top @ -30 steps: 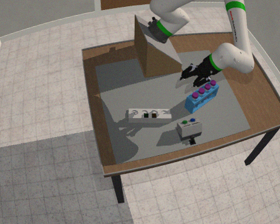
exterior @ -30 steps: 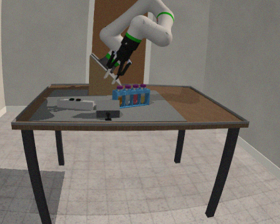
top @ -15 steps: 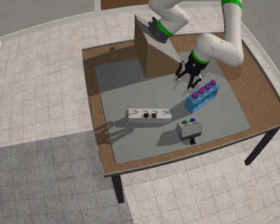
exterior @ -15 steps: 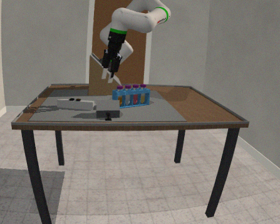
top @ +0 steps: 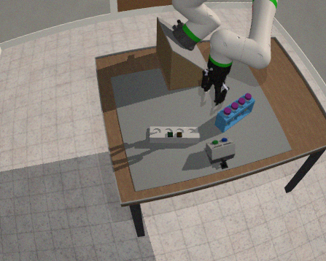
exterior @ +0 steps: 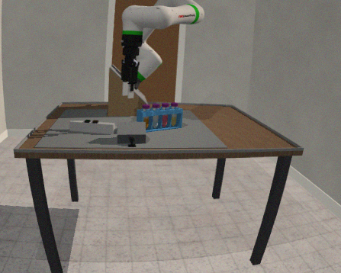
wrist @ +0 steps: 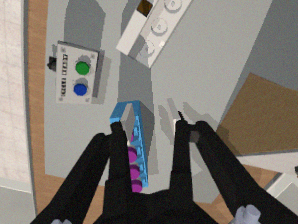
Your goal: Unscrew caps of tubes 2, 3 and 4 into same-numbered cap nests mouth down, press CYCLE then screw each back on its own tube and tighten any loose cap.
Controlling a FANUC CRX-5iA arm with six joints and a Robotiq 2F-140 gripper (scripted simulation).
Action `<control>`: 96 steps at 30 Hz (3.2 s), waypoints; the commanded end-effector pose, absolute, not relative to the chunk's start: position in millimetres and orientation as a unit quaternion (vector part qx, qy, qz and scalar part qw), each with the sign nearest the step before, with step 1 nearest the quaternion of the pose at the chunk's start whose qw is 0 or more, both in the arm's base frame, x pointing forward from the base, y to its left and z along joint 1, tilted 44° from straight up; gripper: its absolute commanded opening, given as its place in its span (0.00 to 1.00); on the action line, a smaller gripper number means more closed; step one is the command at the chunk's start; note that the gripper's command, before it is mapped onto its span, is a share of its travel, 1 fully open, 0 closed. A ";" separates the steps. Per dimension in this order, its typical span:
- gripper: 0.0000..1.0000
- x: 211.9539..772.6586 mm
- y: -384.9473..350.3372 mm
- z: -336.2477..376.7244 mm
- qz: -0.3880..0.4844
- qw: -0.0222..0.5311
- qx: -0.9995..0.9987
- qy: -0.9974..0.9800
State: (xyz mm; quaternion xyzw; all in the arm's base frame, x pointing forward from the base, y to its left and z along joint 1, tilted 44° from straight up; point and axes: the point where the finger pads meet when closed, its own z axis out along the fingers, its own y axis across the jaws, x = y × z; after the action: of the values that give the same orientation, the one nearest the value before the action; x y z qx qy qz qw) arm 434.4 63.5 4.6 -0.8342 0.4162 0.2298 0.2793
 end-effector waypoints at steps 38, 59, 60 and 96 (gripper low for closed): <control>0.35 398.2 172.2 113.5 0.298 0.224 -0.675 0.636; 0.35 389.6 207.0 110.3 0.298 0.224 -0.675 0.636; 0.35 389.2 209.0 108.2 0.298 0.224 -0.675 0.636; 0.00 387.4 219.6 97.0 0.298 0.224 -0.675 0.636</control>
State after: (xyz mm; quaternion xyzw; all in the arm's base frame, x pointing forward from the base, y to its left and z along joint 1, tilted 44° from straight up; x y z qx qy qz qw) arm 387.3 219.7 97.0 -0.6753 0.6364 0.2984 0.2235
